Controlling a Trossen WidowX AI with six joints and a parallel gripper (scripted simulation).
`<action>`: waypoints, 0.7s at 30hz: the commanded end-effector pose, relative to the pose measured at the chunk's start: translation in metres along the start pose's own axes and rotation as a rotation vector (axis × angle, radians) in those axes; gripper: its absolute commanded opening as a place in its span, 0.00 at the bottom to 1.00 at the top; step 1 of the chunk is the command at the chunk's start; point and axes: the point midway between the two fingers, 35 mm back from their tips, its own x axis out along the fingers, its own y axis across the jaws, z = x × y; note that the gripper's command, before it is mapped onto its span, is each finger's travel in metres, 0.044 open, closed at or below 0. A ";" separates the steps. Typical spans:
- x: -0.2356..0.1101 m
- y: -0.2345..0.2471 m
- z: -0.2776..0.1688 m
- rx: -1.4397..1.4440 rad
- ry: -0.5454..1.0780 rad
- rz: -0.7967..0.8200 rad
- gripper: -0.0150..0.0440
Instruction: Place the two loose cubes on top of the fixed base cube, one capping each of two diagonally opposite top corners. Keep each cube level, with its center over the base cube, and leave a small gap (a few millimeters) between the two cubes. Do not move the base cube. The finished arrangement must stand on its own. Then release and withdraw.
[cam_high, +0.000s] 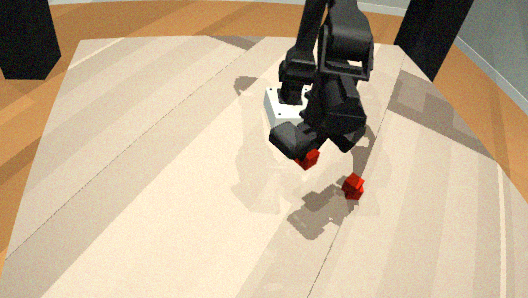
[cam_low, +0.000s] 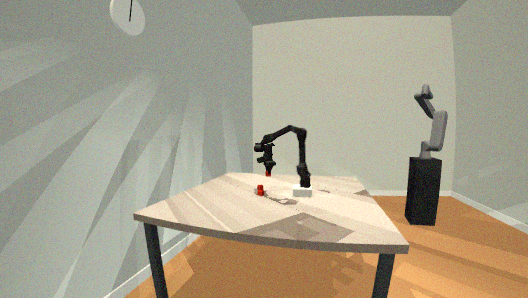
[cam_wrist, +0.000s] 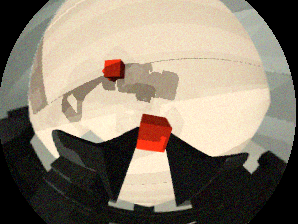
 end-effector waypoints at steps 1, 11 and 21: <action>0.001 0.006 0.007 0.091 -0.001 0.001 0.43; 0.003 0.025 0.025 0.347 -0.002 0.003 0.43; 0.004 0.045 0.041 0.602 -0.003 0.006 0.43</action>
